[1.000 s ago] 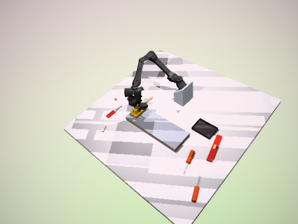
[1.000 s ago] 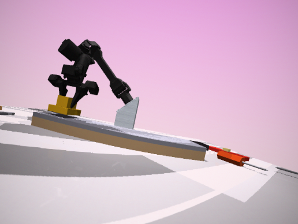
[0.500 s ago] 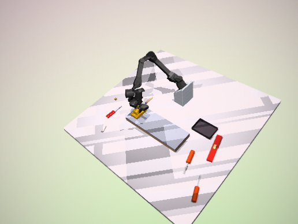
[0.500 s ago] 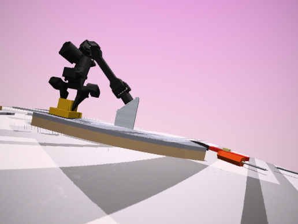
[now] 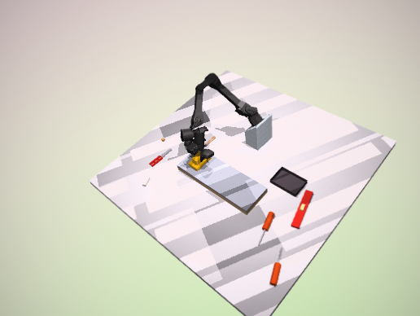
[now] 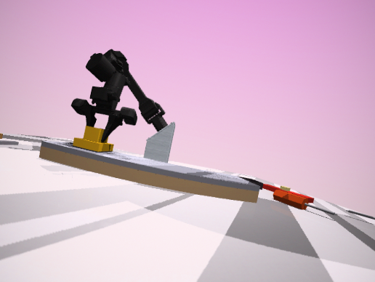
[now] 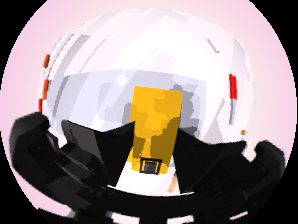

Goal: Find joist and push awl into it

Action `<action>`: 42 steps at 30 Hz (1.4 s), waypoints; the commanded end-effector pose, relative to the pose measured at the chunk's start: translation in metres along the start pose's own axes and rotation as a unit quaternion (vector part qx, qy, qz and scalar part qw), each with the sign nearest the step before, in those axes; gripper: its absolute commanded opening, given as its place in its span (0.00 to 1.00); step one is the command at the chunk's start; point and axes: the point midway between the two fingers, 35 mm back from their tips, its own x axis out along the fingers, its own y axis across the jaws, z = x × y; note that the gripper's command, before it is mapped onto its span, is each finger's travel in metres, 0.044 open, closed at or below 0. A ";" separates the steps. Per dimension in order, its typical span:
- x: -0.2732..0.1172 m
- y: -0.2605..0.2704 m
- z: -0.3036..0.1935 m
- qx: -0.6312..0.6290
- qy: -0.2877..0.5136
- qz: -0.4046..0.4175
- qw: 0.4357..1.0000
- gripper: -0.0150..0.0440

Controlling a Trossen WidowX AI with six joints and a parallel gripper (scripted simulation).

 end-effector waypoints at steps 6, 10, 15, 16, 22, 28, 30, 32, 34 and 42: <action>0.001 0.025 -0.001 -0.001 0.001 0.001 1.000 0.25; 0.001 0.034 -0.001 -0.001 0.001 0.001 1.000 0.25; 0.001 0.045 -0.001 -0.001 0.001 0.001 1.000 0.25; 0.001 0.048 -0.001 -0.001 0.001 0.002 1.000 0.25; 0.001 0.061 -0.001 -0.001 0.001 0.002 1.000 0.25; 0.001 0.075 -0.001 -0.001 0.001 0.002 1.000 0.25; 0.001 0.079 -0.001 -0.001 0.001 0.002 1.000 0.25; 0.000 0.084 -0.001 -0.001 0.001 0.002 1.000 0.25; 0.000 0.089 -0.001 -0.001 0.001 0.003 1.000 0.25; 0.000 0.107 -0.001 -0.001 0.001 0.003 1.000 0.25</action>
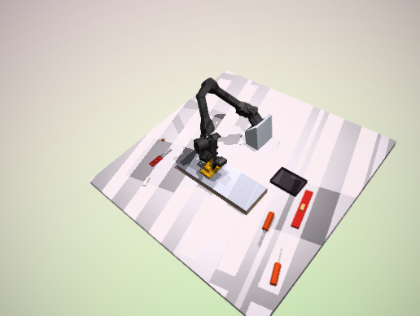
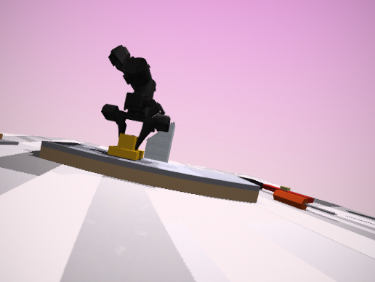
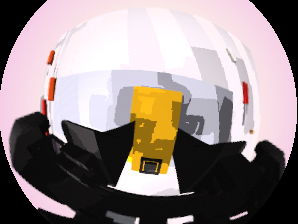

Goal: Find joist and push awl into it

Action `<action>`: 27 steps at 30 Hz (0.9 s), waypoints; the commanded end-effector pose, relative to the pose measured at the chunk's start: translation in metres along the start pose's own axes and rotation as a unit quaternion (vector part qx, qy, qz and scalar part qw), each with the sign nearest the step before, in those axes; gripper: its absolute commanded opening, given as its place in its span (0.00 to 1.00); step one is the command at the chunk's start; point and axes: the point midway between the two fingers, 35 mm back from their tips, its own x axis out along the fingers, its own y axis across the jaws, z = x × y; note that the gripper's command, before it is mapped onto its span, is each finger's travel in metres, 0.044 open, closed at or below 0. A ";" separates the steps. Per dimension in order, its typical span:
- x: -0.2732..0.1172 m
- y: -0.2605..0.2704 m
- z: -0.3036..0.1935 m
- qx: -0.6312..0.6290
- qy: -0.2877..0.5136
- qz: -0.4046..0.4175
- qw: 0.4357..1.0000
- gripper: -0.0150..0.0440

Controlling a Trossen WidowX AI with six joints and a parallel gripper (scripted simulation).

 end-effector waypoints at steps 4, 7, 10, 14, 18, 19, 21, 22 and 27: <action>0.000 0.020 -0.001 -0.001 0.000 0.001 1.000 0.25; 0.000 0.027 -0.001 -0.001 0.000 0.001 1.000 0.25; 0.000 0.033 -0.001 -0.001 0.000 0.001 1.000 0.25; 0.000 0.043 -0.001 -0.001 0.000 0.001 1.000 0.25; 0.000 0.052 -0.001 -0.001 0.000 0.001 1.000 0.25; 0.000 0.054 -0.001 -0.001 0.000 0.001 1.000 0.25; 0.000 0.058 -0.001 -0.001 0.000 0.002 1.000 0.25; 0.000 0.061 -0.001 -0.001 0.000 0.002 1.000 0.25; 0.000 0.072 -0.001 0.000 0.000 0.002 1.000 0.25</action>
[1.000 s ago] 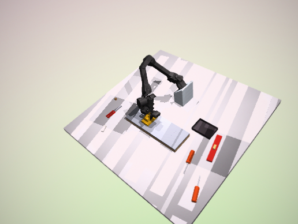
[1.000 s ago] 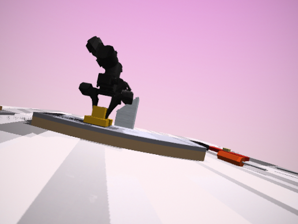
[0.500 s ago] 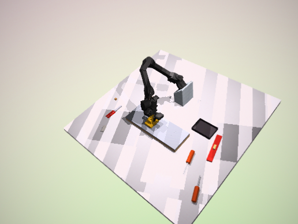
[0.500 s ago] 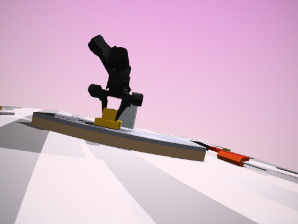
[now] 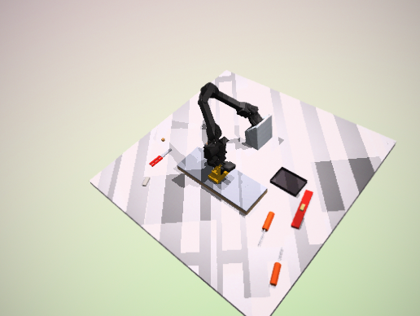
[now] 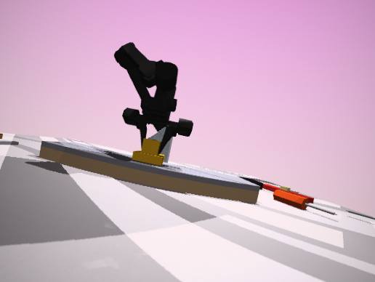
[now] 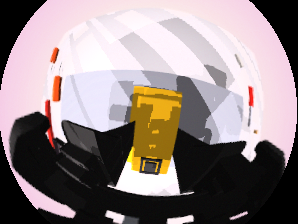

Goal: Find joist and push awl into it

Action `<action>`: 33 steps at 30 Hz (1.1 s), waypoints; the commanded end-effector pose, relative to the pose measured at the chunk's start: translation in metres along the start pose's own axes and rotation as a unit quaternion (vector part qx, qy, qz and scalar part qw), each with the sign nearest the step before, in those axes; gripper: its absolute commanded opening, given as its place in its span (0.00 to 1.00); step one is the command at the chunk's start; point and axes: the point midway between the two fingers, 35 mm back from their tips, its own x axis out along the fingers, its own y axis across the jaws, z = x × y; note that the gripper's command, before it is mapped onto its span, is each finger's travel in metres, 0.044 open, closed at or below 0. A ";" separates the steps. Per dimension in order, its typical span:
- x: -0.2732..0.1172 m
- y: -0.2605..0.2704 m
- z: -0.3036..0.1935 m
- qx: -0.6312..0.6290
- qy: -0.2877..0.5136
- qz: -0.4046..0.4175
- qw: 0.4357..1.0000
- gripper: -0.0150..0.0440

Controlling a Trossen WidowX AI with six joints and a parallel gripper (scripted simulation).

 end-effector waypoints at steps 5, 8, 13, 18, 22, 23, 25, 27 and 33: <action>0.000 0.022 -0.001 -0.001 0.000 0.001 1.000 0.25; 0.000 0.029 -0.001 -0.001 0.000 0.001 1.000 0.25; 0.000 0.040 -0.001 -0.001 0.000 0.001 1.000 0.25; 0.000 0.051 -0.001 -0.001 0.000 0.002 1.000 0.25; 0.000 0.060 -0.001 0.000 0.000 0.002 1.000 0.25; -0.001 0.063 -0.001 0.000 0.000 0.002 1.000 0.25; -0.001 0.067 -0.001 0.000 0.000 0.002 1.000 0.25; -0.001 0.072 -0.001 0.000 0.000 0.002 1.000 0.25; -0.001 0.085 -0.001 0.000 0.000 0.003 1.000 0.25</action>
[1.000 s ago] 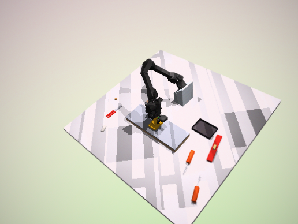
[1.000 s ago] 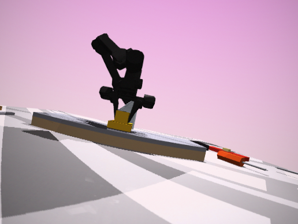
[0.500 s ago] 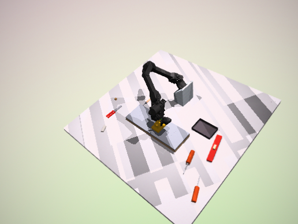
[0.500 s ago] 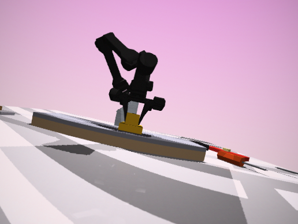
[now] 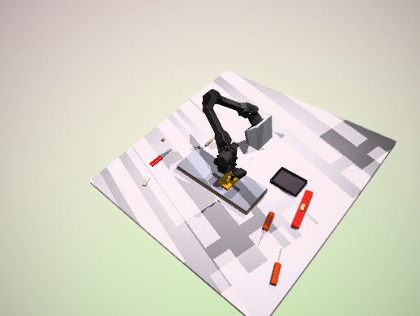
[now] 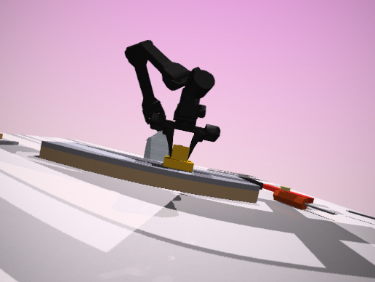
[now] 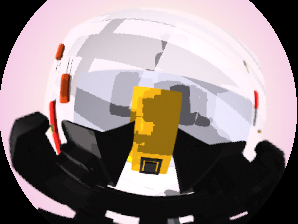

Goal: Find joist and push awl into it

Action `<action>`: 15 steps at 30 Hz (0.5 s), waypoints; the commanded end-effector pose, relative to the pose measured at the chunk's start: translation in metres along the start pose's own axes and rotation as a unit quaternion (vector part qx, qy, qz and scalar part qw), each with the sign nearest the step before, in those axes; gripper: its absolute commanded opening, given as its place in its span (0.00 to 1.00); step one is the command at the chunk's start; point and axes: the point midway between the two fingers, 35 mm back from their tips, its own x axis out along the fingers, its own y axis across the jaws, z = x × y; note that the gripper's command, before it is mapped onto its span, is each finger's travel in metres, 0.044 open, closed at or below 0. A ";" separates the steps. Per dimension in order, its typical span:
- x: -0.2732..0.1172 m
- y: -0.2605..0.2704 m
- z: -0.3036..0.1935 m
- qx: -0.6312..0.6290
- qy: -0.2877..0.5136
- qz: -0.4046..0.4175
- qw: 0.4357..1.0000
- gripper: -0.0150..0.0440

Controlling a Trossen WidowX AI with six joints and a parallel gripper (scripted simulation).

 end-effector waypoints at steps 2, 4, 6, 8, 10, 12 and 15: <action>0.000 0.015 -0.001 -0.001 0.000 0.001 1.000 0.25; 0.000 0.020 -0.001 -0.001 0.000 0.001 1.000 0.25; 0.000 0.024 -0.001 -0.001 0.000 0.001 1.000 0.25; 0.000 0.029 -0.001 -0.001 0.000 0.001 1.000 0.25; 0.000 0.033 -0.001 -0.001 0.000 0.001 1.000 0.25; -0.001 0.038 -0.001 -0.001 0.000 0.002 1.000 0.25; -0.001 0.045 -0.001 0.000 0.000 0.002 1.000 0.25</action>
